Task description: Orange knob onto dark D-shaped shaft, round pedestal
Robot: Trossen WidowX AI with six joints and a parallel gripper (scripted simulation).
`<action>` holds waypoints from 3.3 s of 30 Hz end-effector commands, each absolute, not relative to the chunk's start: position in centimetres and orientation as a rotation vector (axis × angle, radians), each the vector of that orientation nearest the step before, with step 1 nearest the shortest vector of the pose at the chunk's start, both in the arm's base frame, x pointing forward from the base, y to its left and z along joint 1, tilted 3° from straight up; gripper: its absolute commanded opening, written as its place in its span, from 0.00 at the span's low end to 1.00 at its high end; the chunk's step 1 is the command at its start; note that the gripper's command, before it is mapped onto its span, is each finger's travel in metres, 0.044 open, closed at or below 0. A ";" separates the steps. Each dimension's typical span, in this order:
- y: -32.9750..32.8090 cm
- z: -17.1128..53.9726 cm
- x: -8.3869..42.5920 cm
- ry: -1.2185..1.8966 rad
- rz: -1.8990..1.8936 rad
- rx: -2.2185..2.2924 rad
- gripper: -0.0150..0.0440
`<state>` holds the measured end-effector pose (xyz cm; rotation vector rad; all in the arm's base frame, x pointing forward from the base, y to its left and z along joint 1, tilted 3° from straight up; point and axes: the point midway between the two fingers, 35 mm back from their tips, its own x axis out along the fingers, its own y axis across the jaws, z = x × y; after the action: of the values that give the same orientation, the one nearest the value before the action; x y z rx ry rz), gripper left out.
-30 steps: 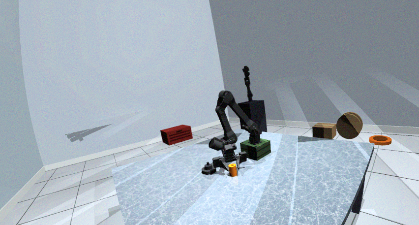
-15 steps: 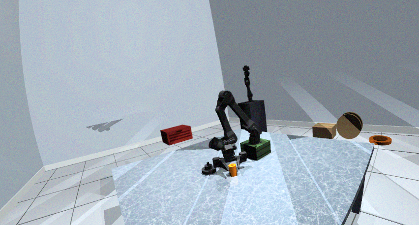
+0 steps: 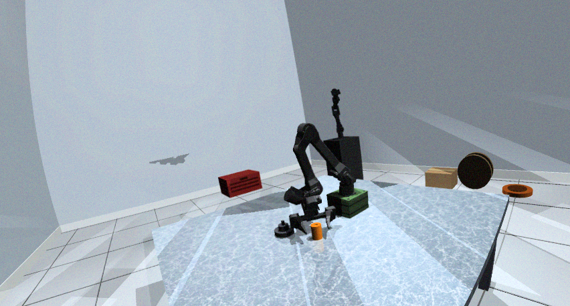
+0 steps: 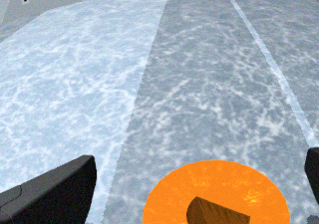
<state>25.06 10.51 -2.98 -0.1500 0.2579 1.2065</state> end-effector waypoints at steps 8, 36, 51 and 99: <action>10.3 -0.5 25.6 0.259 1.207 -0.146 1.00; 10.5 6.8 25.7 1.283 0.995 -0.834 1.00; 10.3 7.6 25.4 1.318 0.977 -0.891 1.00; 10.6 3.0 25.4 1.558 0.190 -0.088 1.00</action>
<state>25.45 10.58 4.27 -0.0889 1.5508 0.1995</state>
